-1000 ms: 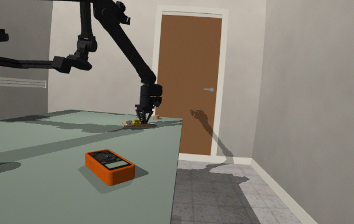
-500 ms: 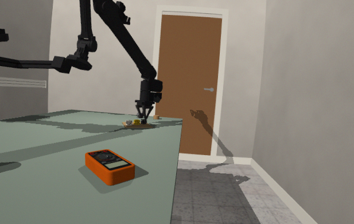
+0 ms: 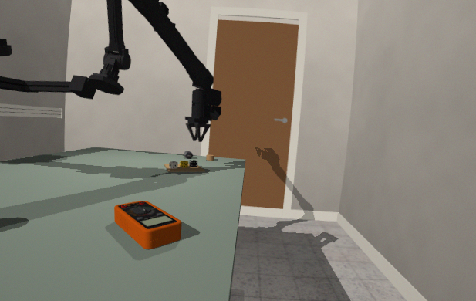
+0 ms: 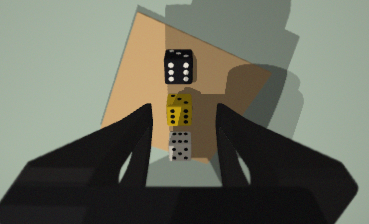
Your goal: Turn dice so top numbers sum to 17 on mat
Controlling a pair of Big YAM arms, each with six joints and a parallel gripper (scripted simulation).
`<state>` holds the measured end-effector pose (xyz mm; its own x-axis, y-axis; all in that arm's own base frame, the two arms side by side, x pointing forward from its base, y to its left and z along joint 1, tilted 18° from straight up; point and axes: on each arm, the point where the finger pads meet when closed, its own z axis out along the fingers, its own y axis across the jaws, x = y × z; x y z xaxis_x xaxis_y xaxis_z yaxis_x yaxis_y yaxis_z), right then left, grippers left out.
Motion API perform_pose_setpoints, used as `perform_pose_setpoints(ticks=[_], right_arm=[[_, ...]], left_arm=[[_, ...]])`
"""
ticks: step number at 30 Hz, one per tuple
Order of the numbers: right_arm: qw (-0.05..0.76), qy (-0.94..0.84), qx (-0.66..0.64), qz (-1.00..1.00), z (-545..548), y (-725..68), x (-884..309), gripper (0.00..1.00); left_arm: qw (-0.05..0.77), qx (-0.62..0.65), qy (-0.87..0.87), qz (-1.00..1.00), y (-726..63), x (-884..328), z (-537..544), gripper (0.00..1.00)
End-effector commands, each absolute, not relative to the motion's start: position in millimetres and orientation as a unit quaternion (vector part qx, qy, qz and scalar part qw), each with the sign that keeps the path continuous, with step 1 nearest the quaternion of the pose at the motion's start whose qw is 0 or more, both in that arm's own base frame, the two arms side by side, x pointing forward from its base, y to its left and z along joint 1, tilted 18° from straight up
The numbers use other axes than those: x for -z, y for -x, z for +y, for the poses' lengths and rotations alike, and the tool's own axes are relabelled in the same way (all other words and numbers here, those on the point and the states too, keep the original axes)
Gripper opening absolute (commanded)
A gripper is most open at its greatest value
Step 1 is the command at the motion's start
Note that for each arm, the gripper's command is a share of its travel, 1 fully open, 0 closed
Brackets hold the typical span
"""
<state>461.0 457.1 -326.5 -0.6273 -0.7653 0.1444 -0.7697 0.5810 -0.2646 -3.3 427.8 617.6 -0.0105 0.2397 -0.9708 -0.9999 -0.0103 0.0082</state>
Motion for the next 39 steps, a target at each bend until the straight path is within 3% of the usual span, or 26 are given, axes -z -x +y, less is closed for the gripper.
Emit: perform_pose_setpoints(ticks=[1, 2, 3, 39], right_arm=[[0.035, -0.426, -0.164, -0.889, 436.9, -445.2, 348.3, 0.39], [0.034, -0.426, -0.163, -0.889, 437.9, -446.0, 347.9, 0.39], [0.021, -0.424, -0.158, -0.891, 449.3, -456.0, 341.0, 1.0], [0.007, -0.433, -0.152, -0.889, 479.2, -447.4, 272.0, 1.0]], left_arm=[[0.564, -0.575, 0.423, 0.415, 7.2, -639.0, 411.5, 1.0], [0.564, -0.575, 0.423, 0.415, 7.2, -639.0, 411.5, 1.0], [0.564, -0.575, 0.423, 0.415, 7.2, -639.0, 411.5, 1.0], [0.564, -0.575, 0.423, 0.415, 7.2, -639.0, 411.5, 1.0]])
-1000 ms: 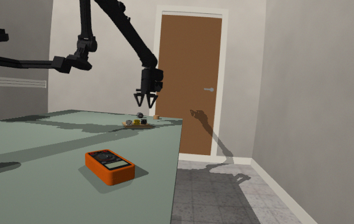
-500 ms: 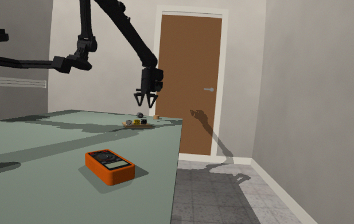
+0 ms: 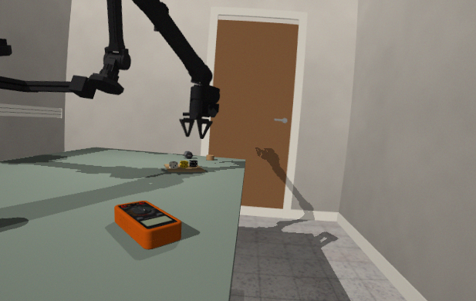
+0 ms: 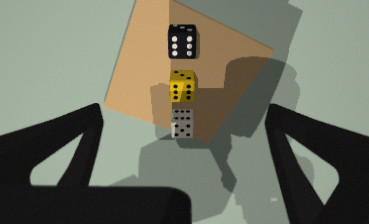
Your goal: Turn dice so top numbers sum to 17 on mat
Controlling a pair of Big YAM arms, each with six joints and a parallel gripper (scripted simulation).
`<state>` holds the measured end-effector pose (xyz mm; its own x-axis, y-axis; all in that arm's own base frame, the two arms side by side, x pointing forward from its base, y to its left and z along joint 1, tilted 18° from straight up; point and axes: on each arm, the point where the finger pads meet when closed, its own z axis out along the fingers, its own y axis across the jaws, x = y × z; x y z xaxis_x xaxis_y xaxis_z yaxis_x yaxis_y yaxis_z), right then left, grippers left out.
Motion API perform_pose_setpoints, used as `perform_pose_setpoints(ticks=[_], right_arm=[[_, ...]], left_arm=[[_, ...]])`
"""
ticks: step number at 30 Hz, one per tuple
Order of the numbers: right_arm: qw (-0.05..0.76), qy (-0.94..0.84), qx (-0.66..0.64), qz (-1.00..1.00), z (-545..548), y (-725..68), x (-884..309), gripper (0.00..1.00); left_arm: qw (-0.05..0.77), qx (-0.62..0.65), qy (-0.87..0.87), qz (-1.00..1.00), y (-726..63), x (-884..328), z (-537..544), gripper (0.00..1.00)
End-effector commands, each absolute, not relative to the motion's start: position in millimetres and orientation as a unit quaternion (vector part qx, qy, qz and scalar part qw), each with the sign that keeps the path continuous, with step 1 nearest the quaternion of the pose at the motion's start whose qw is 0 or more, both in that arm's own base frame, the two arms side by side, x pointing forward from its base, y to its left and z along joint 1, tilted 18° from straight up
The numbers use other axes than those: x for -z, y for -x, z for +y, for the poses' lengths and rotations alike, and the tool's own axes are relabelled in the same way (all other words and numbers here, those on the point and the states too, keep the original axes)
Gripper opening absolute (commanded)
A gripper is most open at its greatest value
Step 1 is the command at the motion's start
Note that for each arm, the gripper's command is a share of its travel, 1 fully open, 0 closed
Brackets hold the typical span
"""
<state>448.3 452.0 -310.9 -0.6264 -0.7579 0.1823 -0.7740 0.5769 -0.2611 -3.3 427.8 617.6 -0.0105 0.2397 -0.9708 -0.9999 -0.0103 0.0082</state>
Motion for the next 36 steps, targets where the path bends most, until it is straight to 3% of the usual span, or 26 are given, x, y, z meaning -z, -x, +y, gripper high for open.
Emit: perform_pose_setpoints(ticks=[1, 13, 36], right_arm=[[0.007, -0.433, -0.152, -0.889, 480.8, -446.6, 266.3, 1.0], [0.035, -0.426, -0.164, -0.889, 466.3, -437.3, 260.0, 1.0], [0.005, -0.425, -0.15, -0.893, 490.7, -453.0, 231.6, 1.0]], left_arm=[[0.564, -0.575, 0.423, 0.415, 7.2, -639.0, 411.5, 1.0], [0.564, -0.575, 0.423, 0.415, 7.2, -639.0, 411.5, 1.0], [0.564, -0.575, 0.423, 0.415, 7.2, -639.0, 411.5, 1.0]])
